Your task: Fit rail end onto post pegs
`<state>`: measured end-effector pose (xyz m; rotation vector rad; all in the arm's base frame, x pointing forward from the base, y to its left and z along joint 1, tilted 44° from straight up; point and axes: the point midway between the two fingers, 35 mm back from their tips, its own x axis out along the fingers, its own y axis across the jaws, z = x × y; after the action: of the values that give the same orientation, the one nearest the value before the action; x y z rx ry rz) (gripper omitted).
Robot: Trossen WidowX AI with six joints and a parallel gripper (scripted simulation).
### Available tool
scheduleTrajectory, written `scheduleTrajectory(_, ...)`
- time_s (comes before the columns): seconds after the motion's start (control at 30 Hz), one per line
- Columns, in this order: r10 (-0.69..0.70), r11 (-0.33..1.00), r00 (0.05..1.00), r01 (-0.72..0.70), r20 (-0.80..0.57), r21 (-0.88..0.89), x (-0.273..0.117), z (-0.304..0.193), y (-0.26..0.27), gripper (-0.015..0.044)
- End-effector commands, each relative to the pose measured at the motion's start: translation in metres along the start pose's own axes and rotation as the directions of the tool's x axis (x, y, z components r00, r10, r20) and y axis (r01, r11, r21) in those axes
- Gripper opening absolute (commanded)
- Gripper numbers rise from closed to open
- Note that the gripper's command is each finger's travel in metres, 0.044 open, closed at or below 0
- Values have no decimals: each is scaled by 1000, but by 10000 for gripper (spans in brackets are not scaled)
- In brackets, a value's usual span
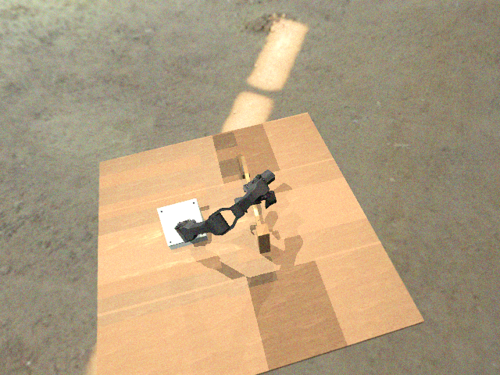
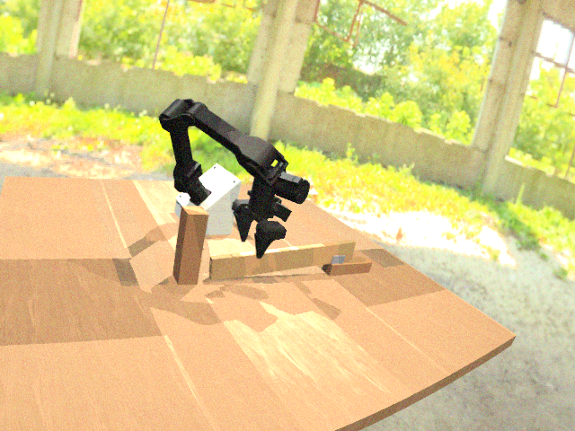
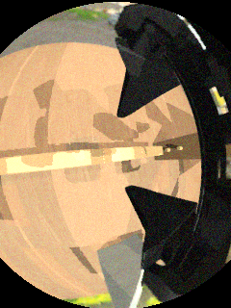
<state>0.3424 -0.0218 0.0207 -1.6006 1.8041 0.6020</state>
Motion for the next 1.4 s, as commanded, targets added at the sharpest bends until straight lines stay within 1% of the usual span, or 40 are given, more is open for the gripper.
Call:
scheduleTrajectory(0.0, 7, 1000, 1000, -7, -3, -4, 10, -1, 1, 440)
scheduleTrajectory(1.13, 7, 1000, 1000, -7, -7, -4, 61, -2, 3, 440)
scheduleTrajectory(1.37, 7, 1000, 1000, -7, -7, -4, 61, -2, 3, 256)
